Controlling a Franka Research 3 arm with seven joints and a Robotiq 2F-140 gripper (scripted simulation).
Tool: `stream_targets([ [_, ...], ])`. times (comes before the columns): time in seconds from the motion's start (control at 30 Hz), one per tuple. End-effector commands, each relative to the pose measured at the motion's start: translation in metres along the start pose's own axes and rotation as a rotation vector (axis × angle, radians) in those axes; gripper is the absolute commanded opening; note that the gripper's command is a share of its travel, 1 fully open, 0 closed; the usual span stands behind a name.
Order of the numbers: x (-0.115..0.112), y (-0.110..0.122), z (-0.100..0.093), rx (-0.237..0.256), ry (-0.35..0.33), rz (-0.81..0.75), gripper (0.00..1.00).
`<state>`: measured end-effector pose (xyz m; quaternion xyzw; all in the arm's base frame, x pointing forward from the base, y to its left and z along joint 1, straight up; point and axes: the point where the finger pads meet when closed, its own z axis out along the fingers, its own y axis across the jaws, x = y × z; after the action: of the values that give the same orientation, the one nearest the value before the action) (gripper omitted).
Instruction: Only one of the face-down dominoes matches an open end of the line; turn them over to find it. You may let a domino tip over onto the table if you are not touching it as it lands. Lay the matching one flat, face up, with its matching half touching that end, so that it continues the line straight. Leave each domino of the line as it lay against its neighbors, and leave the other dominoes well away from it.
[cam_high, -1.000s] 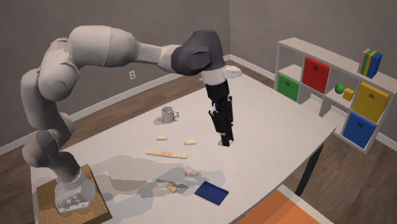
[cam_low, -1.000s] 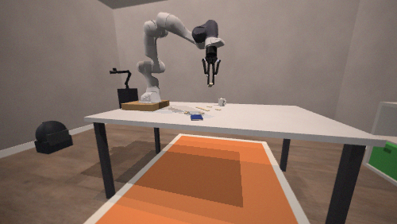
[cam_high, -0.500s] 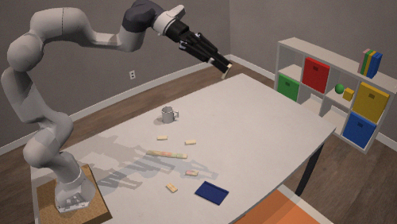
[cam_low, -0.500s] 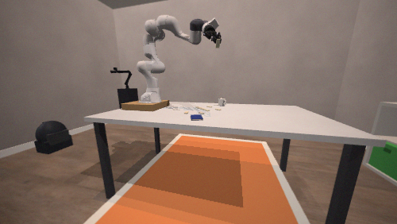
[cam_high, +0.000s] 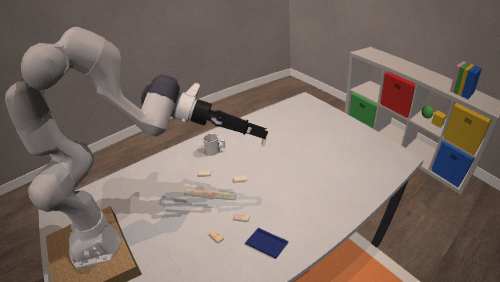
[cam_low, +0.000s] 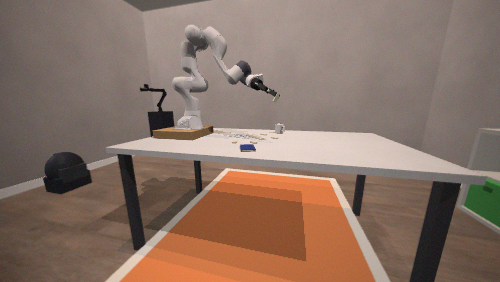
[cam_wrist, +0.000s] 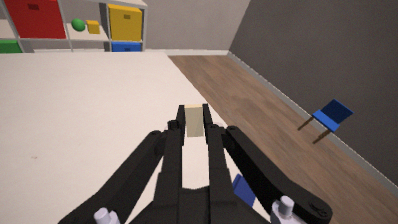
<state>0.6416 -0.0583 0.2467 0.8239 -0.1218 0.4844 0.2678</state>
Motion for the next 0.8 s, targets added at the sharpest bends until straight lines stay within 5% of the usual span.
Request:
stream_targets([
  [0.0, -0.058, 0.005, 0.039, 0.146, 0.202, 0.127, 0.22],
  [0.17, -0.157, 0.048, 0.075, 0.204, 0.140, 0.077, 0.22],
  [0.23, -0.172, 0.057, 0.078, 0.216, 0.123, 0.075, 0.22],
  [0.77, -0.181, 0.064, 0.079, 0.296, 0.253, 0.224, 0.22],
])
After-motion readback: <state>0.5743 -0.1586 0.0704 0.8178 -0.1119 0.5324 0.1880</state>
